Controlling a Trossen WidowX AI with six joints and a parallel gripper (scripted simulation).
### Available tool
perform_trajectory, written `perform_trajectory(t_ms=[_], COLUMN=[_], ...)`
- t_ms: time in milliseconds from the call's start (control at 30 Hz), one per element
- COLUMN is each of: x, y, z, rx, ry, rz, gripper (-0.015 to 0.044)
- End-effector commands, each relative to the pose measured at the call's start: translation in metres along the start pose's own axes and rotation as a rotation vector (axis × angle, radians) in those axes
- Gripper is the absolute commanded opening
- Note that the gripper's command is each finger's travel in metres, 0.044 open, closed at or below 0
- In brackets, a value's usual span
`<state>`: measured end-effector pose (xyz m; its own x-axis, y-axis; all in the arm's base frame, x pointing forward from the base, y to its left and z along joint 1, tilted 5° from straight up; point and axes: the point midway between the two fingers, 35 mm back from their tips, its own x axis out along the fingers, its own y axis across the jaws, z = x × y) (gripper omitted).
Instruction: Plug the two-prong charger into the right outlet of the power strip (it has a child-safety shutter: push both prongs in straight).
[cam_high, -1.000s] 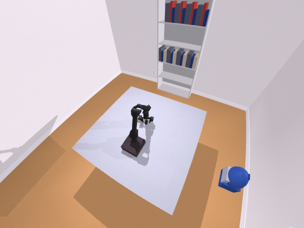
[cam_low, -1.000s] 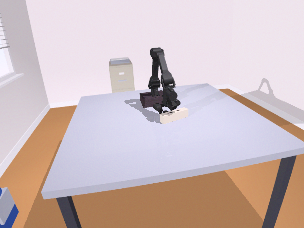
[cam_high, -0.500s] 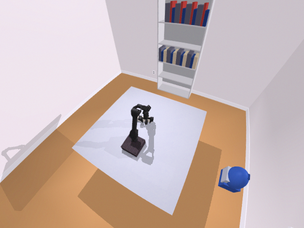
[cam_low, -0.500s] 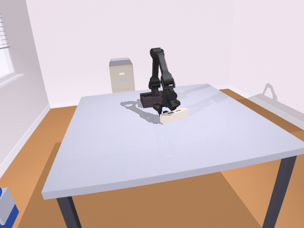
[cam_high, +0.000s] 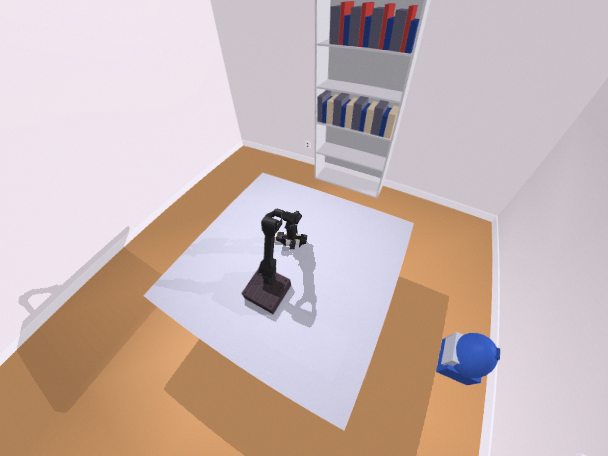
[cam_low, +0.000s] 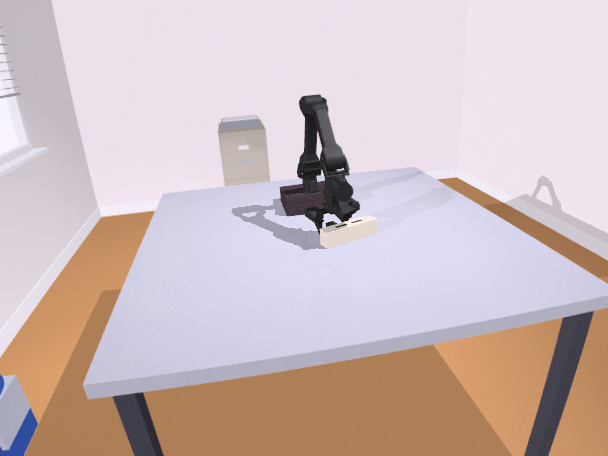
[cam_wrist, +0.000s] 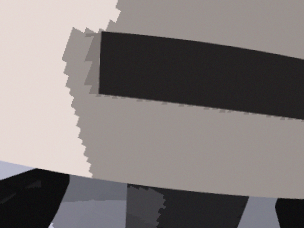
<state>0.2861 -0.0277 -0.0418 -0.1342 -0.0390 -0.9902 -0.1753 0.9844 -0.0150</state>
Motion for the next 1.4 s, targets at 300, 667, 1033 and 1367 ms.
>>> perform_trajectory(t_ms=[300, 667, 1033, 1367], x=[-0.001, 0.0, 0.001, 0.002], y=[0.001, 0.0, -0.001, -0.001], z=[-0.005, -0.014, -0.027, -0.039], rx=[-0.004, -0.004, -0.004, -0.004], ry=[-0.017, -0.016, -0.015, -0.014], rz=[0.002, 0.002, 0.002, 0.002], gripper=[0.044, 0.044, 0.044, 0.044])
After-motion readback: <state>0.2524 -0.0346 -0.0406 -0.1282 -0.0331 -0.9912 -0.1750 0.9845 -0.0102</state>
